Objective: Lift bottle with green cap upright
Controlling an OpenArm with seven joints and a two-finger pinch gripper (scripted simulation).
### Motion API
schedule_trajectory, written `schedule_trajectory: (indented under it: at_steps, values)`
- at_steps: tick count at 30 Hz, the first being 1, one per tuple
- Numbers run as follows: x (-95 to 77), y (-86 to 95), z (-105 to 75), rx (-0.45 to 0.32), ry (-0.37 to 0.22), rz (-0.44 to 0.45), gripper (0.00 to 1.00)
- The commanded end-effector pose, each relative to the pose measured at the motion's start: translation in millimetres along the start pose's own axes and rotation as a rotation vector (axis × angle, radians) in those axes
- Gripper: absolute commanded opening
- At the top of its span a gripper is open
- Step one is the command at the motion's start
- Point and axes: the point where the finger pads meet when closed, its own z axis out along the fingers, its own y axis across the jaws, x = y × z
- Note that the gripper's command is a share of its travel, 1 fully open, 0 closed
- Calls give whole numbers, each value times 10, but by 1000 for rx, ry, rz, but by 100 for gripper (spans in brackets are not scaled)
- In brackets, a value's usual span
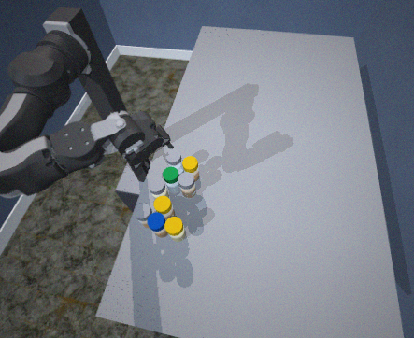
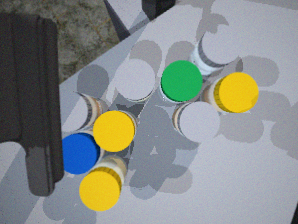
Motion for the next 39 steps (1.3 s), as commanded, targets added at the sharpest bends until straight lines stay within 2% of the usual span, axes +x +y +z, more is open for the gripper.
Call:
schedule_trajectory:
  at_steps: [1,34,39]
  values:
    - [-2,6,-7,-2,-2,-1,45]
    - [-2,6,-7,-2,-2,-1,45]
    - [67,-148,227,114,-21,-81,45]
